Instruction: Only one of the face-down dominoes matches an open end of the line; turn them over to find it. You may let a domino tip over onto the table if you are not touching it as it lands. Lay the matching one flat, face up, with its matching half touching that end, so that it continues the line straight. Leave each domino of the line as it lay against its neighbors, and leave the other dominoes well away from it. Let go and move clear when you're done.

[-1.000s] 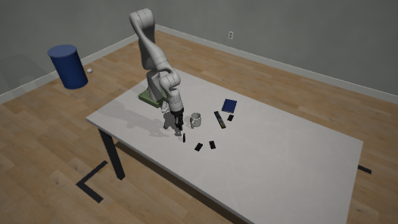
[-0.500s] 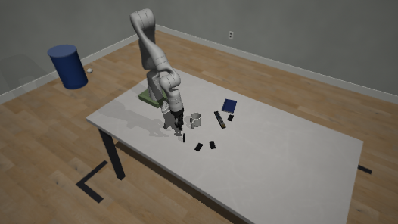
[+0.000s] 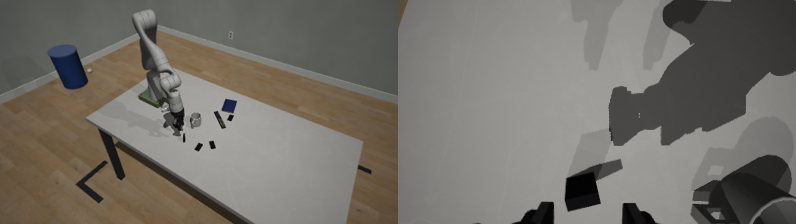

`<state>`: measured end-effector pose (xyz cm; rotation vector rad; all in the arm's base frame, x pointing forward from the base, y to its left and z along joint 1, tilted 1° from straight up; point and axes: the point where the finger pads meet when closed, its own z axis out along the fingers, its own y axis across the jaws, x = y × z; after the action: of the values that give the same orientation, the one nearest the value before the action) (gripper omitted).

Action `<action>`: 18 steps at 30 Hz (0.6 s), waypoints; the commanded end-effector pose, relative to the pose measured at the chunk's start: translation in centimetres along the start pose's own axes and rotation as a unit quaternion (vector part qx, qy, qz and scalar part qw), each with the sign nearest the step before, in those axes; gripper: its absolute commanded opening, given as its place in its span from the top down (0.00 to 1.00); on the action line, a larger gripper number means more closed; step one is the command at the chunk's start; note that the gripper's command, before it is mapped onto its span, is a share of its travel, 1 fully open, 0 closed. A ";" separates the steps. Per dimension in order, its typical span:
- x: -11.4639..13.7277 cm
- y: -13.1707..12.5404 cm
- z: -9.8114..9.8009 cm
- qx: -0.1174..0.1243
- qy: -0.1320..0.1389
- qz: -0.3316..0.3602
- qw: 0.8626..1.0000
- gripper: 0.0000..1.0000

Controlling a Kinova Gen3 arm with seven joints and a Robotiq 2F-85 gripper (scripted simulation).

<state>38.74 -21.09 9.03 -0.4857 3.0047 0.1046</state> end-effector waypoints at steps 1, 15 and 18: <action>0.1 0.1 0.2 -0.002 0.005 0.048 0.999 0.51; 0.6 0.6 1.3 -0.008 0.023 0.229 0.973 0.51; 0.8 0.7 1.5 -0.007 0.029 0.283 0.959 0.51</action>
<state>38.07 -20.64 7.75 0.1665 3.0948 0.1603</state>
